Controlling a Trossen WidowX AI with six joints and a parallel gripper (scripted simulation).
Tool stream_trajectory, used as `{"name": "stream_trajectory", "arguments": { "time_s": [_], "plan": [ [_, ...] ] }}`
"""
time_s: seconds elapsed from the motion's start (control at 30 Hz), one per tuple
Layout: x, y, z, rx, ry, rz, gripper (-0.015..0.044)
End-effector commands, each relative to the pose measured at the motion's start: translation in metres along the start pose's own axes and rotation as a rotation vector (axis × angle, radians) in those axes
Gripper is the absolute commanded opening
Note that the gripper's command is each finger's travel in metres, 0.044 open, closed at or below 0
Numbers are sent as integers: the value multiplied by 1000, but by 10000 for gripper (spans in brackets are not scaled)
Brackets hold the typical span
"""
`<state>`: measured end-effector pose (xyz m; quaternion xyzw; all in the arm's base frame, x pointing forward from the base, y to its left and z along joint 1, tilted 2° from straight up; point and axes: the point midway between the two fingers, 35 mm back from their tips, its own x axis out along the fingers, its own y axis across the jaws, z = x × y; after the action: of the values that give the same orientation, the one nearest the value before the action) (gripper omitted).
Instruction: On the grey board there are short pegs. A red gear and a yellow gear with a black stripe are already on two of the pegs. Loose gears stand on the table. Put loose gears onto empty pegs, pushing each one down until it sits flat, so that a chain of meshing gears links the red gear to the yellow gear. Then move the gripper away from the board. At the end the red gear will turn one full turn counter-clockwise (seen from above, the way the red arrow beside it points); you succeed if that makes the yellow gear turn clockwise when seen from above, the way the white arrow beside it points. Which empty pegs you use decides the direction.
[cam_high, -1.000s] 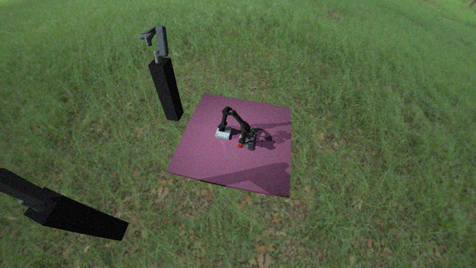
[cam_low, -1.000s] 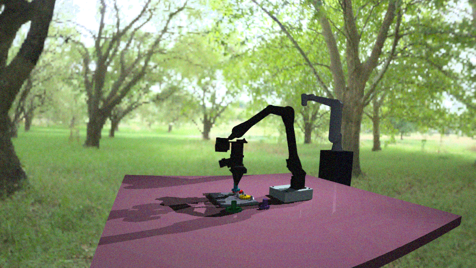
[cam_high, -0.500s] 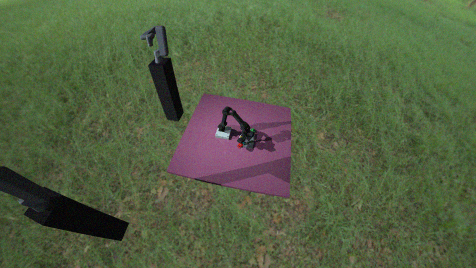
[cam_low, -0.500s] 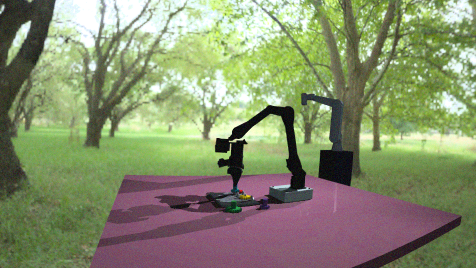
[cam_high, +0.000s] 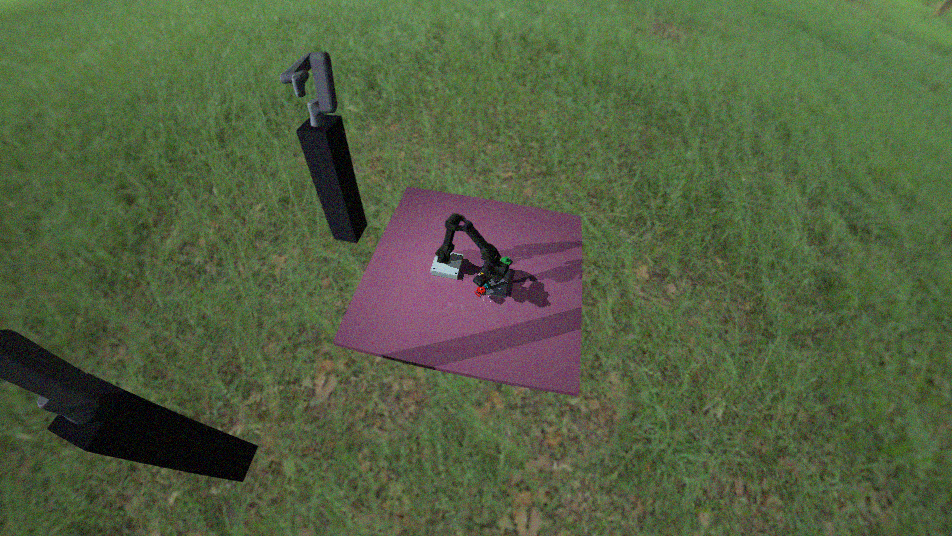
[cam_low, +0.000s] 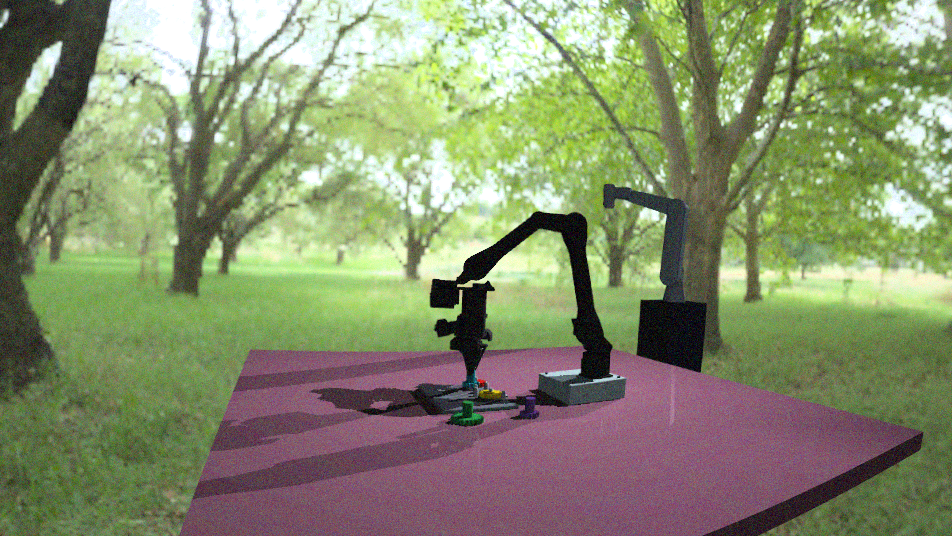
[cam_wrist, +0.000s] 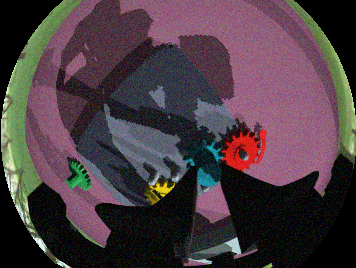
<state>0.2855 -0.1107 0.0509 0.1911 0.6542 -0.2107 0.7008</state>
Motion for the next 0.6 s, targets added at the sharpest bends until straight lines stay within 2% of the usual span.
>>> {"name": "stream_trajectory", "arguments": {
  "time_s": [0.0, 0.43, 0.57],
  "plan": [
    [1, -1, -2, -79, 5, 0, 0],
    [2, 0, 0, -429, 5, 1, 0],
    [3, 1, -1, -426, 5, 1, 0]
  ]
}}
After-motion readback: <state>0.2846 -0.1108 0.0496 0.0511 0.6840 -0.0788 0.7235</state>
